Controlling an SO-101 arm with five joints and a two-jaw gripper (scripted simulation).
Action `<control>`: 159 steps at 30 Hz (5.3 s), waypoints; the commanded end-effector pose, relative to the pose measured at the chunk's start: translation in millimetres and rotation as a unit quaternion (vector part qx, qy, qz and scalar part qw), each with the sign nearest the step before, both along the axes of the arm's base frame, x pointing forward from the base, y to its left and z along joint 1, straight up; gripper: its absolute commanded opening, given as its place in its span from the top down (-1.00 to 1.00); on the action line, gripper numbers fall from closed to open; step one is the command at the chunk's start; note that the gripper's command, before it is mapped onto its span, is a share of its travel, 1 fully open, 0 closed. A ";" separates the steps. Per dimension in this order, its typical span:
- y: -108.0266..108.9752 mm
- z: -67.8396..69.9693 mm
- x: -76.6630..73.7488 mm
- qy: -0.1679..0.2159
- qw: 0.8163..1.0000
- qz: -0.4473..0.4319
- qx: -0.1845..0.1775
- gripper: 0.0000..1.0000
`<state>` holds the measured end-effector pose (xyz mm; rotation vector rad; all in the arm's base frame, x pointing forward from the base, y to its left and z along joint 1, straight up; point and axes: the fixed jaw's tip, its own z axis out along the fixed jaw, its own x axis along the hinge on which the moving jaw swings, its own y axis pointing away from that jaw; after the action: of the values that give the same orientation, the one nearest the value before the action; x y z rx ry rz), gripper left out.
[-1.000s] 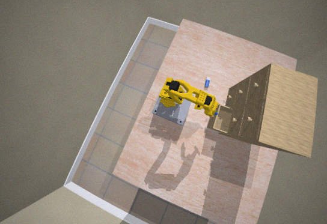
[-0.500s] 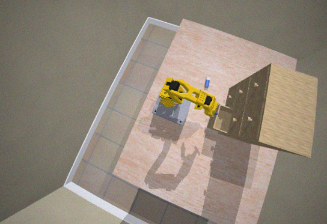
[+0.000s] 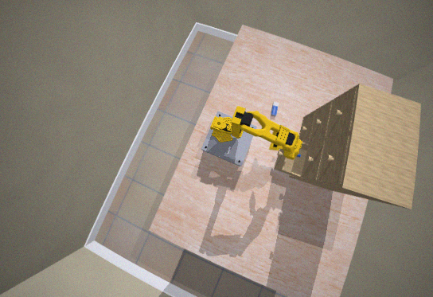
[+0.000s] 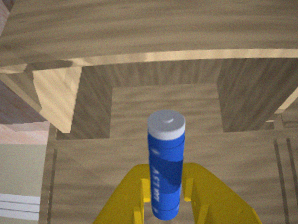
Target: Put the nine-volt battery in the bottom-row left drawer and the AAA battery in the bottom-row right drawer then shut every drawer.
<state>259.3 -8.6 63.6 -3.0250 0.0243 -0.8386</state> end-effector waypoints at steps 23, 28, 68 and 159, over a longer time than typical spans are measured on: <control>0.5 -7.2 26.0 0.009 1.000 0.003 -0.001 1.00; 0.6 -8.1 26.0 0.009 1.000 0.003 -0.001 1.00; 1.1 -12.0 25.5 0.009 1.000 0.004 -0.001 1.00; 0.8 -47.0 23.0 0.009 1.000 0.004 -0.001 1.00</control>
<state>286.0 -8.7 23.8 -3.0228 0.0243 -0.8463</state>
